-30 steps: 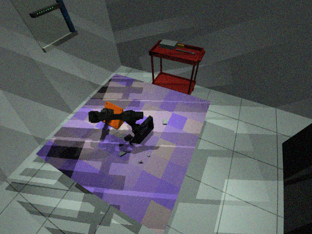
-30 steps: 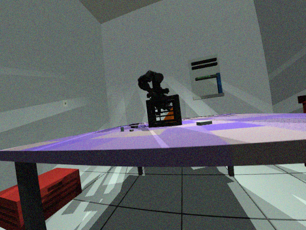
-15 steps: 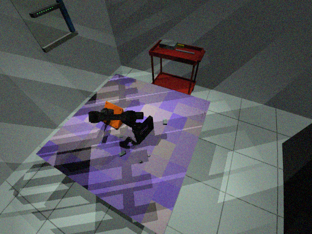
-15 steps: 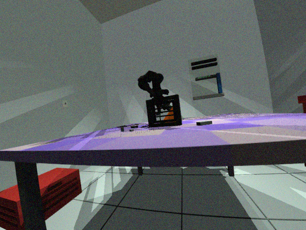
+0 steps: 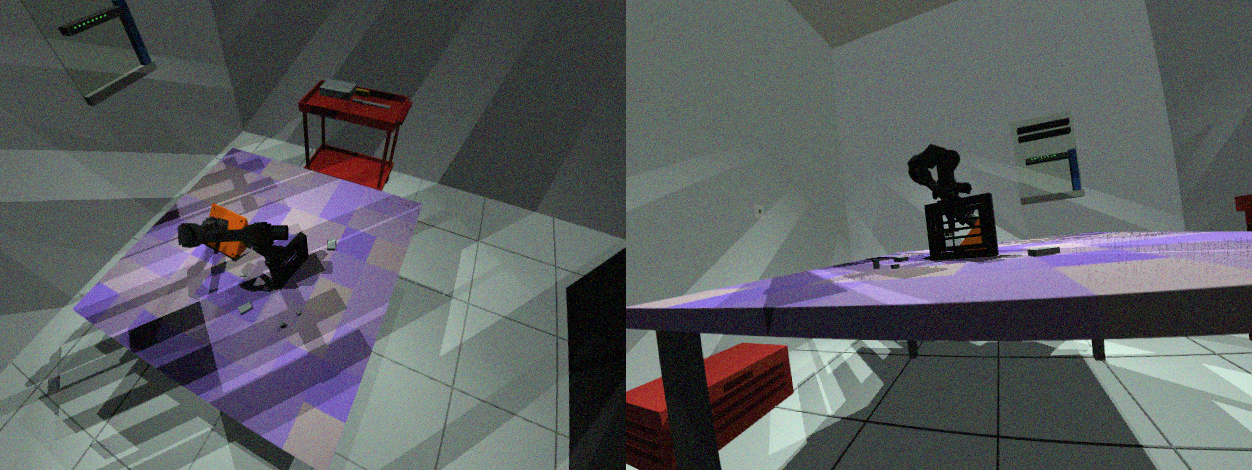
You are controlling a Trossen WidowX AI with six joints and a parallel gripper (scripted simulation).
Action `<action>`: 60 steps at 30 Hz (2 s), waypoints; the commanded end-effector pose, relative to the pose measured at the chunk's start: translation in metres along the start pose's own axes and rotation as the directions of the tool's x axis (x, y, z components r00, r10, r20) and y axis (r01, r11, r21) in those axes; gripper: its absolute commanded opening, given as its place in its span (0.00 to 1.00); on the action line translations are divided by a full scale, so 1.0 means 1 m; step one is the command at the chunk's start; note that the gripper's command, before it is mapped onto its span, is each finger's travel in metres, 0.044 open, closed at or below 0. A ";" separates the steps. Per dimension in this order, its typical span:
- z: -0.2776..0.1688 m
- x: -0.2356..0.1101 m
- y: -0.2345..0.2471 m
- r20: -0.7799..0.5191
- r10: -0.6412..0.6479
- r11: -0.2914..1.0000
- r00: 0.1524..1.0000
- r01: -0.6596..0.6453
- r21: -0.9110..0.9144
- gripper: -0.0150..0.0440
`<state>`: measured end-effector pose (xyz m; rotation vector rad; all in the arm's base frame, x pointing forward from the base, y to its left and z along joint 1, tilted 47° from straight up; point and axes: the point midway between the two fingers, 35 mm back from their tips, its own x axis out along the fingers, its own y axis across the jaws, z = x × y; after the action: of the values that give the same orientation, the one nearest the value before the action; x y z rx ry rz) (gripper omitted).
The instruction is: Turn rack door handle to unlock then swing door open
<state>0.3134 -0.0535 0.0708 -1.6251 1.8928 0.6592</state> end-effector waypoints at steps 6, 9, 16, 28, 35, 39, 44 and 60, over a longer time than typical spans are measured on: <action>0.000 0.000 0.000 -0.003 0.000 1.000 1.000 0.000 -0.004 0.45; 0.000 0.000 0.000 -0.003 0.000 1.000 1.000 0.000 -0.004 0.41; 0.000 0.000 0.000 -0.003 0.000 1.000 1.000 0.000 -0.004 0.33; 0.002 0.000 0.003 -0.002 0.000 0.997 1.000 0.000 0.083 0.29; 0.005 0.000 0.008 -0.002 0.000 0.976 1.000 0.000 0.216 0.29; 0.008 0.000 0.011 -0.002 0.000 0.958 1.000 0.000 0.287 0.29; 0.012 0.000 0.015 -0.002 0.001 0.928 1.000 0.000 0.372 0.29; 0.030 0.000 0.034 -0.001 0.001 0.800 1.000 -0.001 0.600 0.29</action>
<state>0.2815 -0.0289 0.0504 -1.2478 1.8697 0.0963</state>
